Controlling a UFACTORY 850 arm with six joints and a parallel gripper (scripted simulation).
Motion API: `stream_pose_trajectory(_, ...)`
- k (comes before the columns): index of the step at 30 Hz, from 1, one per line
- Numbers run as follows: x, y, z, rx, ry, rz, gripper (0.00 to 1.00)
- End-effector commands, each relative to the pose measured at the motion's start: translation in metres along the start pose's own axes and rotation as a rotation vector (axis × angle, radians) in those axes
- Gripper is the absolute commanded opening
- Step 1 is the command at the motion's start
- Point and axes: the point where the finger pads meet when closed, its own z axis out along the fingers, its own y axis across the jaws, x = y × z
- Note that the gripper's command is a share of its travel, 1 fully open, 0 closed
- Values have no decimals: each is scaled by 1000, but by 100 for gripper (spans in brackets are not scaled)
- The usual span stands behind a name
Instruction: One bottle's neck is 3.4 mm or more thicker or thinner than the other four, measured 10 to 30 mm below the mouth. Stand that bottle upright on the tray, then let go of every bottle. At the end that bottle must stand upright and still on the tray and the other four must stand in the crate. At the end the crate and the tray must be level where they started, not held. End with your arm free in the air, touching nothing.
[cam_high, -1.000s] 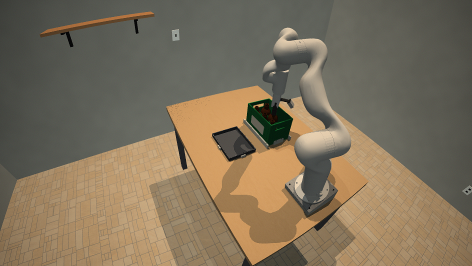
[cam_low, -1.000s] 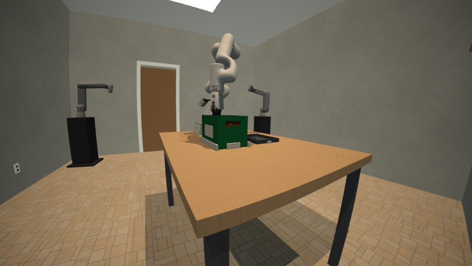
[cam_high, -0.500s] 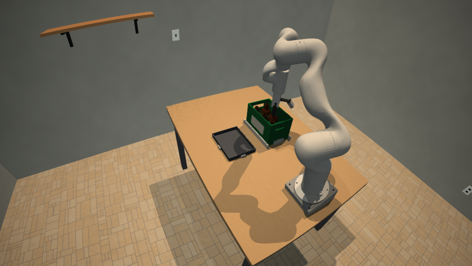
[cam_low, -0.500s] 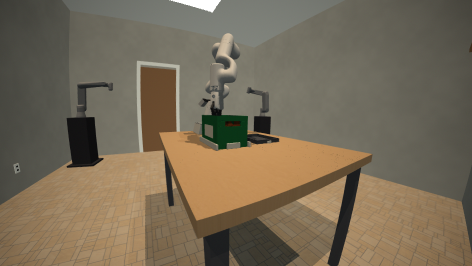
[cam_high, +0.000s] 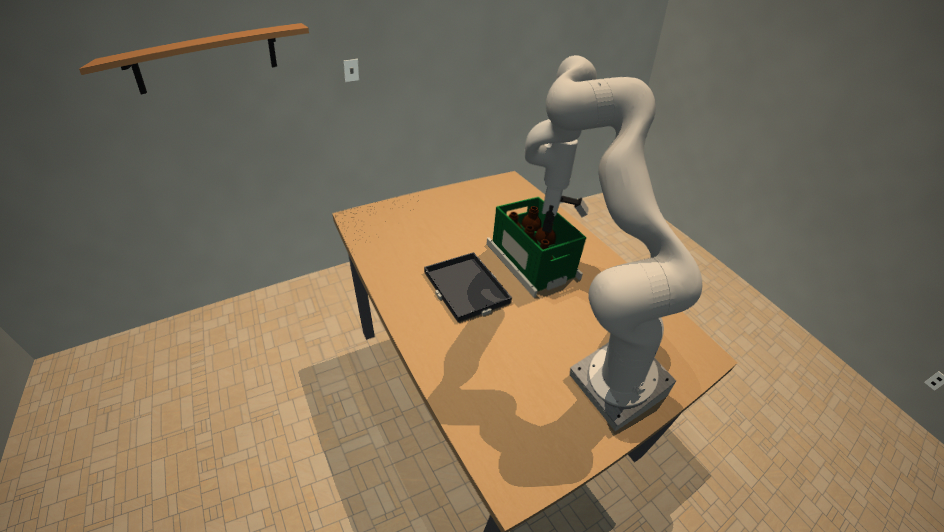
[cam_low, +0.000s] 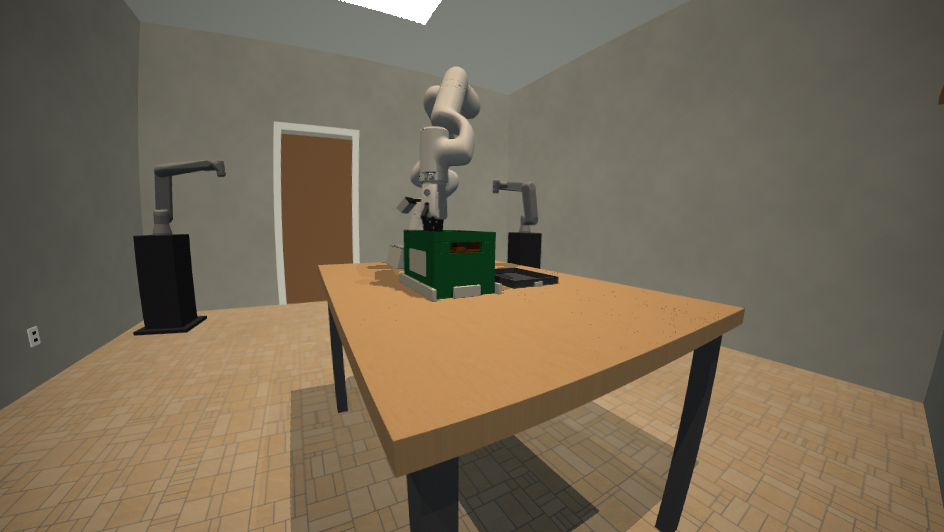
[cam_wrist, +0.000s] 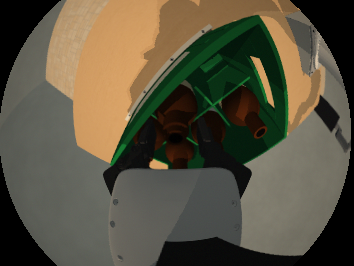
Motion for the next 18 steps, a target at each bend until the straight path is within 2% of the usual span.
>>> stream_pose_trajectory(1, 0, -1, -1, 2, -1, 0, 65)
stream_pose_trajectory(18, 0, -1, -5, 2, -1, 0, 65)
